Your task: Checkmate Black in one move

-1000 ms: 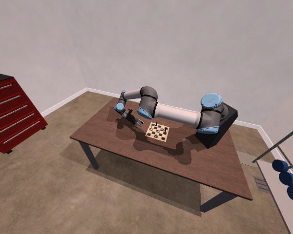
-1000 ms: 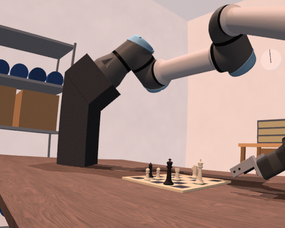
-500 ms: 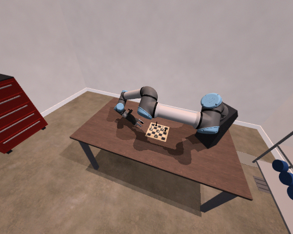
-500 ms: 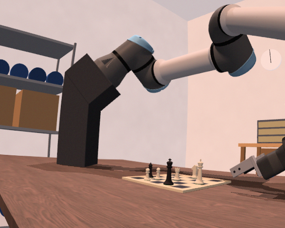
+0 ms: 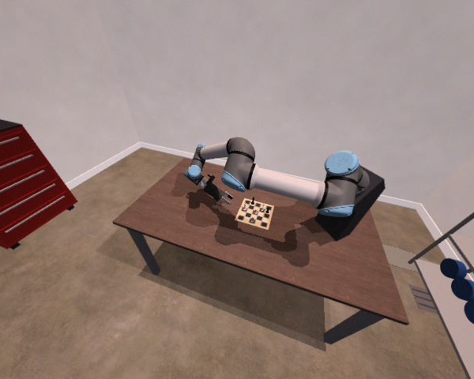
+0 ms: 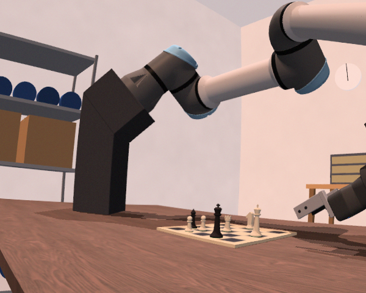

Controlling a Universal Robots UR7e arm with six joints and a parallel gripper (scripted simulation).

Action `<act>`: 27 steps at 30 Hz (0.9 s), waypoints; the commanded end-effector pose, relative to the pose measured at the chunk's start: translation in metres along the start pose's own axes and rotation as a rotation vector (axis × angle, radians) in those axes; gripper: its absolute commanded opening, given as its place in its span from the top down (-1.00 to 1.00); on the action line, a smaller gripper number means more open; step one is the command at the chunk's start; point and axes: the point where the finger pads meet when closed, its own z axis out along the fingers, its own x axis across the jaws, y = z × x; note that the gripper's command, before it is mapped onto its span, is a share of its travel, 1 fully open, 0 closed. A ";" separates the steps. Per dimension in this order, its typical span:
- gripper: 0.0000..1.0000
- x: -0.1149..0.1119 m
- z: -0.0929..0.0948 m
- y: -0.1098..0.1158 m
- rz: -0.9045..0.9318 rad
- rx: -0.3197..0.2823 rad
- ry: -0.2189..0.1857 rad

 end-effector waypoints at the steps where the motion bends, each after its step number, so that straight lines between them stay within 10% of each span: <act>1: -1.00 0.001 -0.026 -0.039 0.001 -0.008 -0.003; 27: -1.00 0.003 -0.038 -0.059 0.004 -0.018 -0.003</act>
